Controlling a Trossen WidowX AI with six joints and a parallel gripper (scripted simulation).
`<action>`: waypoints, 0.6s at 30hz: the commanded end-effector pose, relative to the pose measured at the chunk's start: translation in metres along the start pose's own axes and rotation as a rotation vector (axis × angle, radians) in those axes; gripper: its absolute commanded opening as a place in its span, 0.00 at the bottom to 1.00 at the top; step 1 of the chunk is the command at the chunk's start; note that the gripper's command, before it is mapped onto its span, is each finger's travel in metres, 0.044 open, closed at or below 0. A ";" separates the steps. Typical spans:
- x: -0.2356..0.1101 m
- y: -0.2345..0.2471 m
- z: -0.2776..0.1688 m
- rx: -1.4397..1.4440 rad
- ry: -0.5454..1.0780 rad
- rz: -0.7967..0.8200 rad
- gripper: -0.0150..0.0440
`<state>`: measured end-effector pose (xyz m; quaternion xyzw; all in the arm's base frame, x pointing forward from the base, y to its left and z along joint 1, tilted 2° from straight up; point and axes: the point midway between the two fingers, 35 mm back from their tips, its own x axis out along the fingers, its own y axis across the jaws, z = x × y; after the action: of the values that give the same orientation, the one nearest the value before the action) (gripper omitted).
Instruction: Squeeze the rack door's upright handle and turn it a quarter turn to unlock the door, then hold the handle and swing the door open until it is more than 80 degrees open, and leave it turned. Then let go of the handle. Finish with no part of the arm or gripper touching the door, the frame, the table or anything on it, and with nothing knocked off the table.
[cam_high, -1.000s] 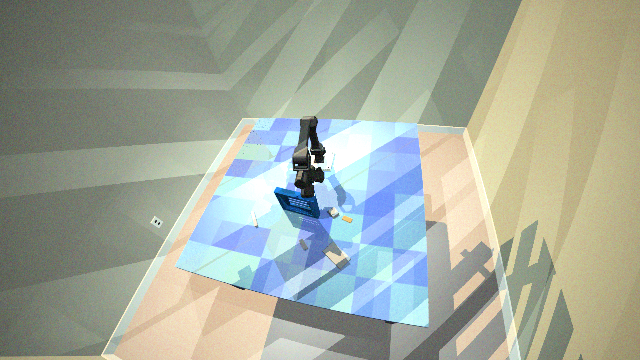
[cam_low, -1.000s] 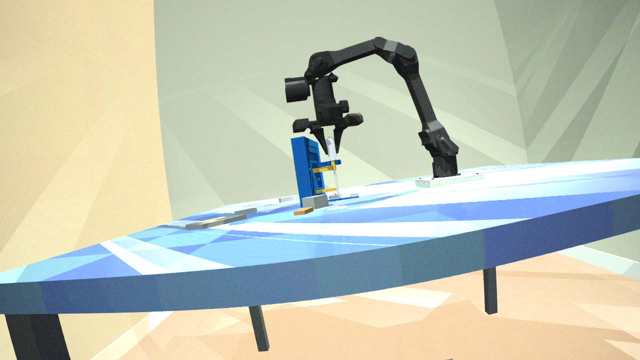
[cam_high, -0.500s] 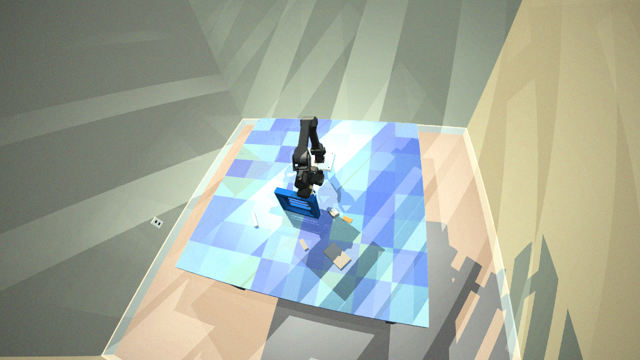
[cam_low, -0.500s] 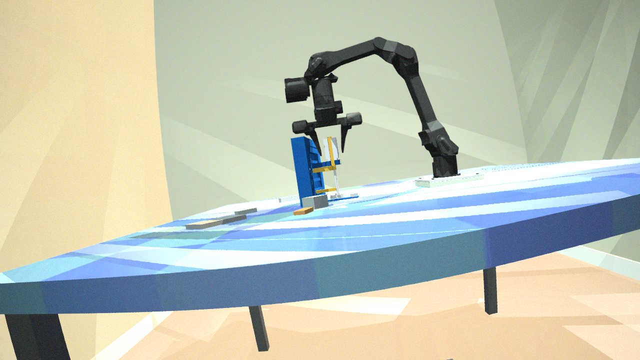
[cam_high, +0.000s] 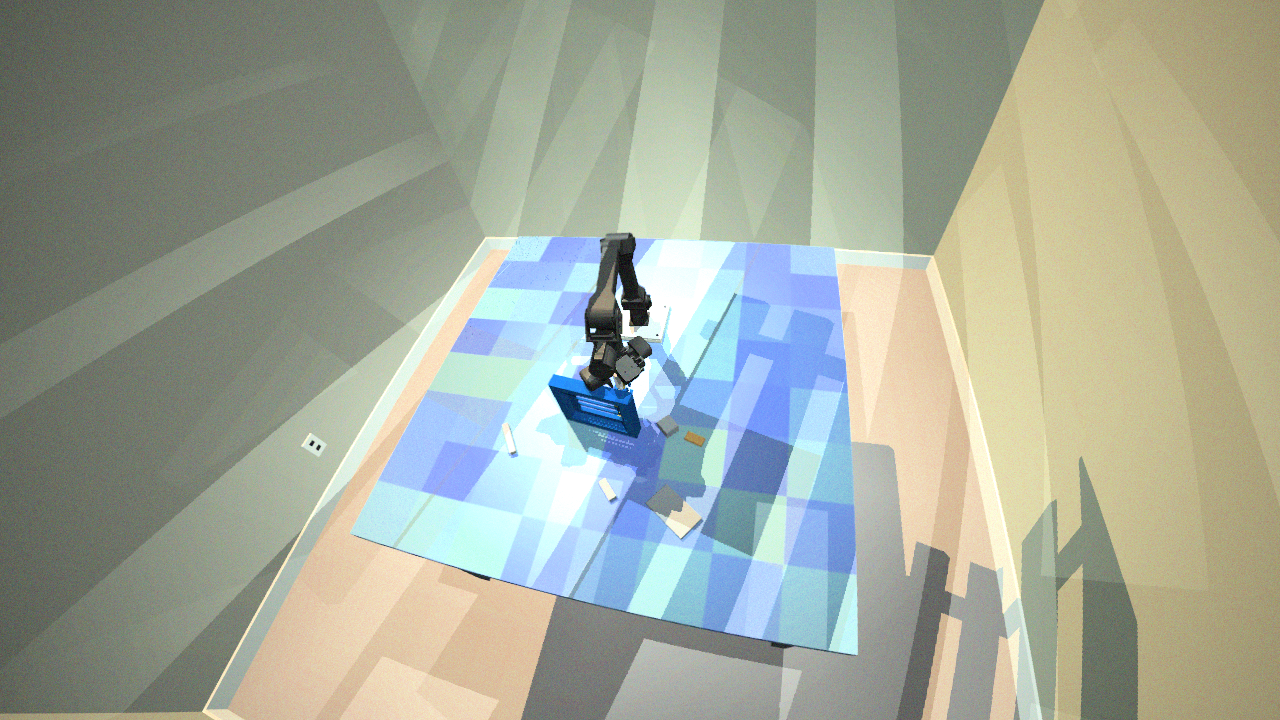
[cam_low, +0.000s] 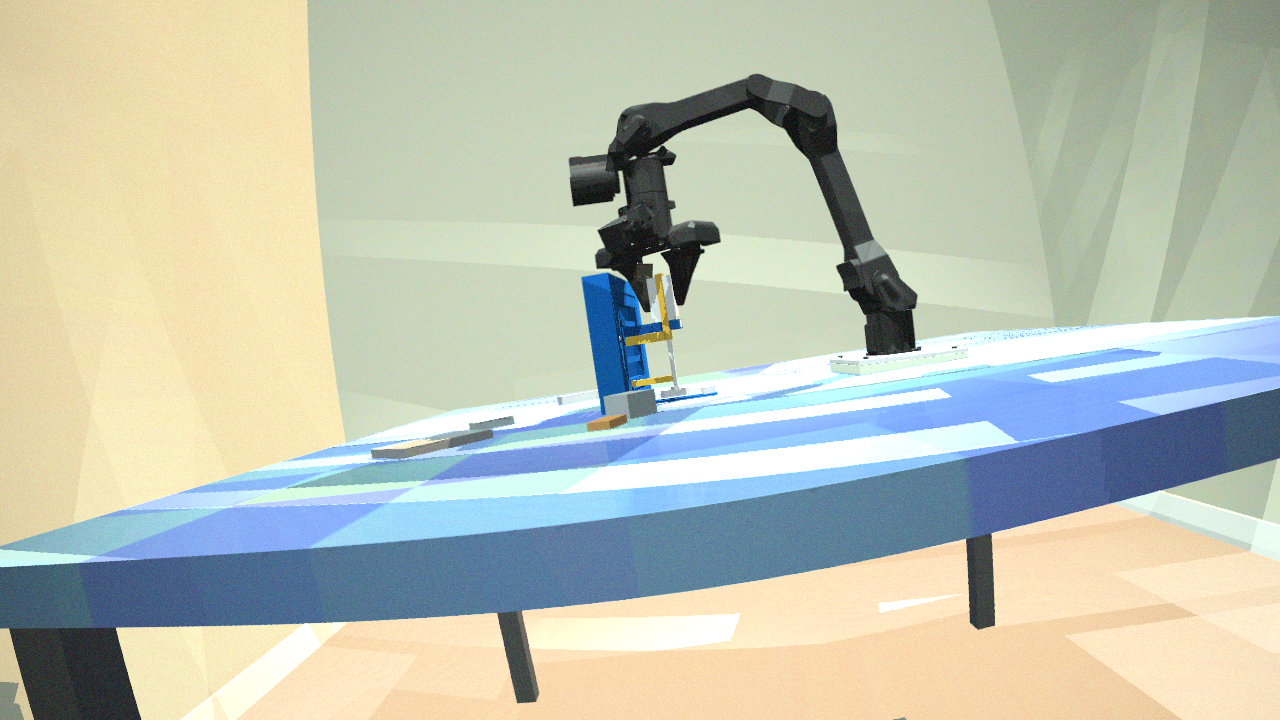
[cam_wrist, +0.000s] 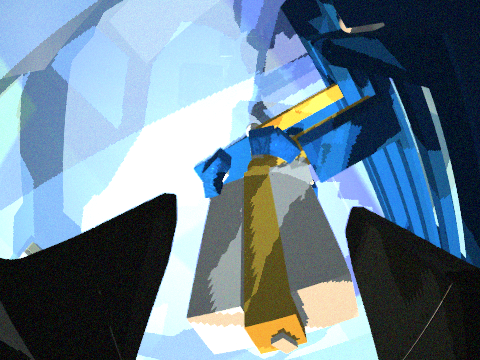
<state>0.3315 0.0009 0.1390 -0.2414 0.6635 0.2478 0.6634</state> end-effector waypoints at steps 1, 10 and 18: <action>0.002 0.000 -0.001 0.240 0.006 0.000 0.73; 0.002 0.000 -0.001 0.686 0.006 -0.001 0.73; 0.002 0.000 -0.001 1.082 0.005 -0.002 0.73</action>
<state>0.3314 0.0009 0.1390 0.0606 0.7062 -0.0548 0.7033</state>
